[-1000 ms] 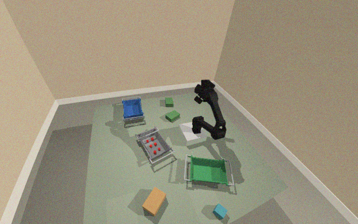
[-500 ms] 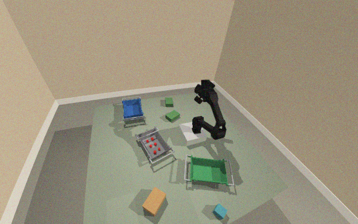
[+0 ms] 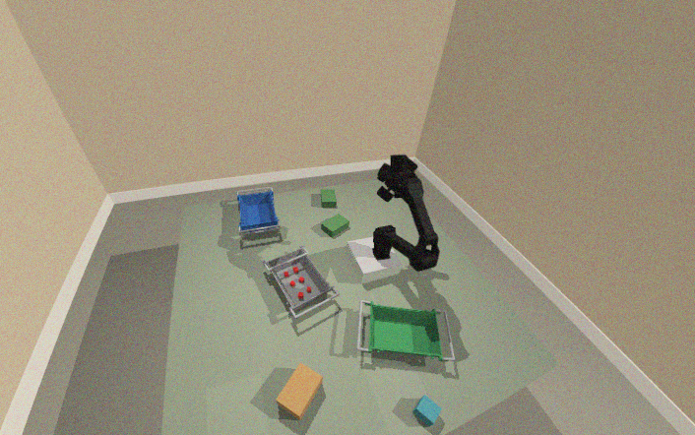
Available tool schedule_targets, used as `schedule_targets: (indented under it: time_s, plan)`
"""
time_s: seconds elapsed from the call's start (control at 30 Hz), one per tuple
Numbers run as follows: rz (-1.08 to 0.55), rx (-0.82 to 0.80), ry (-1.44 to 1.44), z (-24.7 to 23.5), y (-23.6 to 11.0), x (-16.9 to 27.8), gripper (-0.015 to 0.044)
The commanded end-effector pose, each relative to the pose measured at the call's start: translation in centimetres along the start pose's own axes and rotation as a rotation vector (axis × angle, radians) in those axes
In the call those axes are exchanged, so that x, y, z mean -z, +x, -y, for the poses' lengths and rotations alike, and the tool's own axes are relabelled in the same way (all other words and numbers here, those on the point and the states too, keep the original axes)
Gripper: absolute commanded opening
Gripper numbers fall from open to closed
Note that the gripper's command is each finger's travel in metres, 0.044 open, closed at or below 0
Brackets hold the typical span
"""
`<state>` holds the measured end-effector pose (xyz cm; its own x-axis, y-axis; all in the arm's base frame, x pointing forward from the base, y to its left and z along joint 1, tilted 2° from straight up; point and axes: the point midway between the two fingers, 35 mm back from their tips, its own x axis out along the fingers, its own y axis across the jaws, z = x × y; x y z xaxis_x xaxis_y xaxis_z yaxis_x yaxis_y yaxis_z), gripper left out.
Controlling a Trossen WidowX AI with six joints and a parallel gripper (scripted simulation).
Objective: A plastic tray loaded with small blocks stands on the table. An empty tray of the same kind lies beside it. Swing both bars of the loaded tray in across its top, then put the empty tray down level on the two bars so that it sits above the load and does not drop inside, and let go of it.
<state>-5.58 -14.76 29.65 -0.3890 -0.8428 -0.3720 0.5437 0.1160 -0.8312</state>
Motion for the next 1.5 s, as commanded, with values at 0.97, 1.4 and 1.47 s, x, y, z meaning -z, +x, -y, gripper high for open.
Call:
schedule_targets:
  time_s: [0.97, 1.4, 1.47]
  plan:
    - [0.36, -1.112, -0.485, -28.0, -14.9, -19.4, 0.0085]
    - [0.257, -1.283, -0.901, -40.1, -29.7, -9.0, 0.0085]
    - [0.238, -1.284, -0.964, -41.4, -31.4, -6.4, 0.0085]
